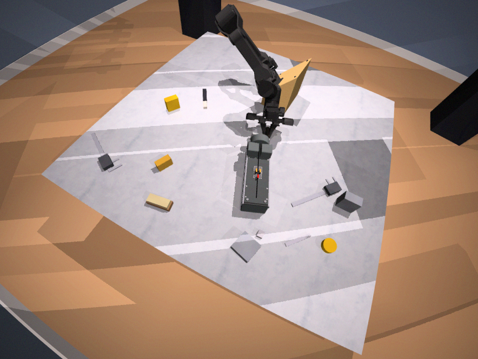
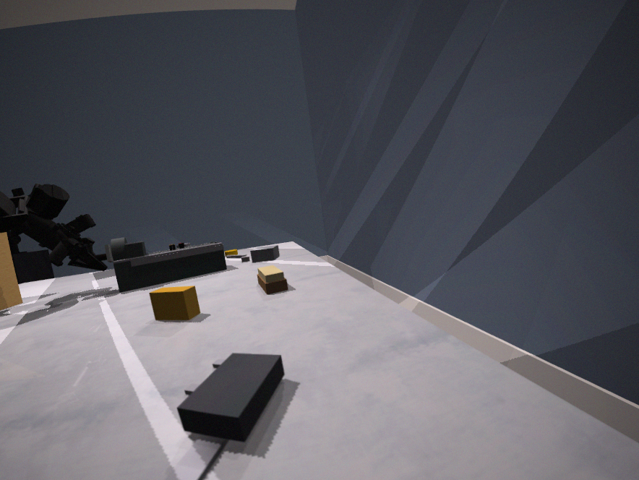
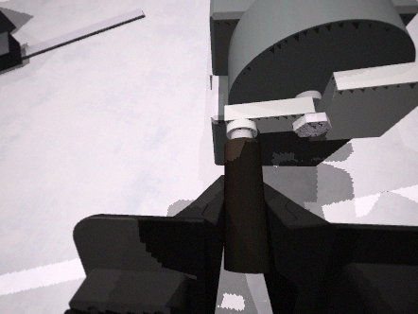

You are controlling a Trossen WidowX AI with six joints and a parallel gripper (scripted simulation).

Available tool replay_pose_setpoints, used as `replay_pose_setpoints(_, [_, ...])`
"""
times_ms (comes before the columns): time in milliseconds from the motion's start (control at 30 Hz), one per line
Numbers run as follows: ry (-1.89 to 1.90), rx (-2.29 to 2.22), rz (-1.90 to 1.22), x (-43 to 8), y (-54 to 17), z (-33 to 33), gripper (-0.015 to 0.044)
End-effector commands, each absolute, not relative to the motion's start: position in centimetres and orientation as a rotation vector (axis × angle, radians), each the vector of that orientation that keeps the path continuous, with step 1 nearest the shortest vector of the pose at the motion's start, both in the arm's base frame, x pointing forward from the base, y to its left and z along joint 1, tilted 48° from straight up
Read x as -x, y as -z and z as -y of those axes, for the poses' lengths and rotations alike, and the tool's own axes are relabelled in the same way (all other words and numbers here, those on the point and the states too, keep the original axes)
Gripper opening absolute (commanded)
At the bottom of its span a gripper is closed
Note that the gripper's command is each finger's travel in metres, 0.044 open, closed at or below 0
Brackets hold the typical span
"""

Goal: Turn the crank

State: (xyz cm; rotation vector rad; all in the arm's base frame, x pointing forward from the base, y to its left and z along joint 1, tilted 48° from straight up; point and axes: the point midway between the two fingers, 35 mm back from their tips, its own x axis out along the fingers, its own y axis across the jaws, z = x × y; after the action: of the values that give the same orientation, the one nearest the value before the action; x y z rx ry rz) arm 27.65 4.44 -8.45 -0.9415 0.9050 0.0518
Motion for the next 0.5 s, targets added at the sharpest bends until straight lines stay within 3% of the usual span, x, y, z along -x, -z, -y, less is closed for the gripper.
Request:
replay_pose_setpoints(0, [-0.062, 0.947, -0.897, -27.6, 8.0, -5.2, 0.0000])
replay_pose_setpoints(467, [-0.062, 0.947, -0.897, -27.9, 6.2, -6.0, 0.0000])
